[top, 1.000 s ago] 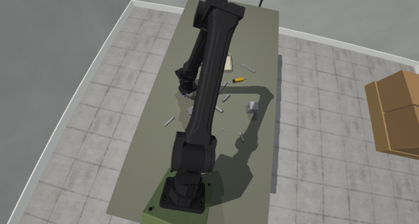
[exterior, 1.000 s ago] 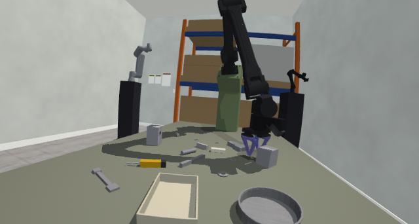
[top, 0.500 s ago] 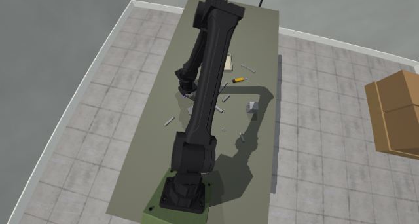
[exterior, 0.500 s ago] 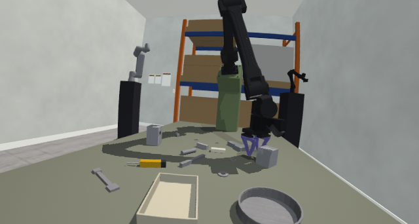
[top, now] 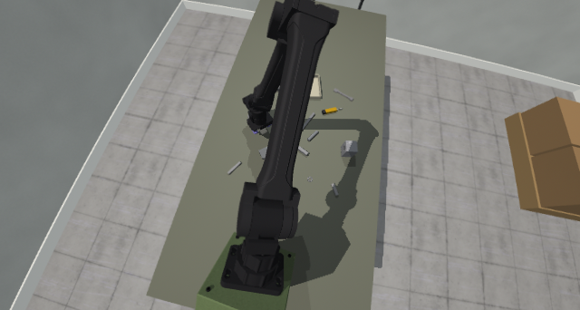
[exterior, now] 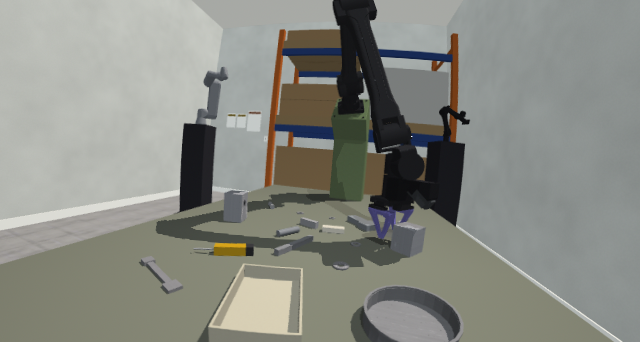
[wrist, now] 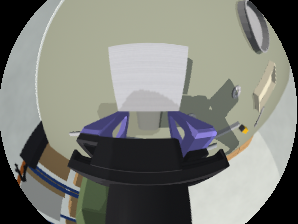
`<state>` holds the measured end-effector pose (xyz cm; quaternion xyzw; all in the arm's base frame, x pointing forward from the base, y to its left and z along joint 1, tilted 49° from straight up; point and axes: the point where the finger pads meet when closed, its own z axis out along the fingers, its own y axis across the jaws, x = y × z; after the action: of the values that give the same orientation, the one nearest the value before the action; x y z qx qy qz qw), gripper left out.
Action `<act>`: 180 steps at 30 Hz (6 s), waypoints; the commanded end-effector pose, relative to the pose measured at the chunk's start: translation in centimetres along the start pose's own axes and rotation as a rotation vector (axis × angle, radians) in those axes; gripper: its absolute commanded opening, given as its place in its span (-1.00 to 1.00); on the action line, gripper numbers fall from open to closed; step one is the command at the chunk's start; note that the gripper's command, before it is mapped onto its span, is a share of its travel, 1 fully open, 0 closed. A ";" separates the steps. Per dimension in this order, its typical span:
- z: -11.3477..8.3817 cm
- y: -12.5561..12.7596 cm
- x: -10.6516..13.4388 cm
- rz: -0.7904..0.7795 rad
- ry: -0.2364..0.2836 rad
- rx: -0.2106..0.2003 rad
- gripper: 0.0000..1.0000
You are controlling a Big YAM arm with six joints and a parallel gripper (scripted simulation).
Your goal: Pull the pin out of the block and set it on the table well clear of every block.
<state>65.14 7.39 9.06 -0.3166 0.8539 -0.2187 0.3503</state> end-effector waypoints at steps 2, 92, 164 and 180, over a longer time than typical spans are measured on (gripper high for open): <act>1.1 -0.7 0.8 0.000 0.012 0.005 0.20; 1.1 -0.5 1.9 -0.001 0.017 0.002 -1.00; 0.9 -0.5 3.0 0.003 0.072 0.000 -1.00; 0.8 -0.5 2.9 0.012 0.081 0.002 -1.00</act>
<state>64.27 6.50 8.34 -0.3176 0.8598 -0.2272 0.3291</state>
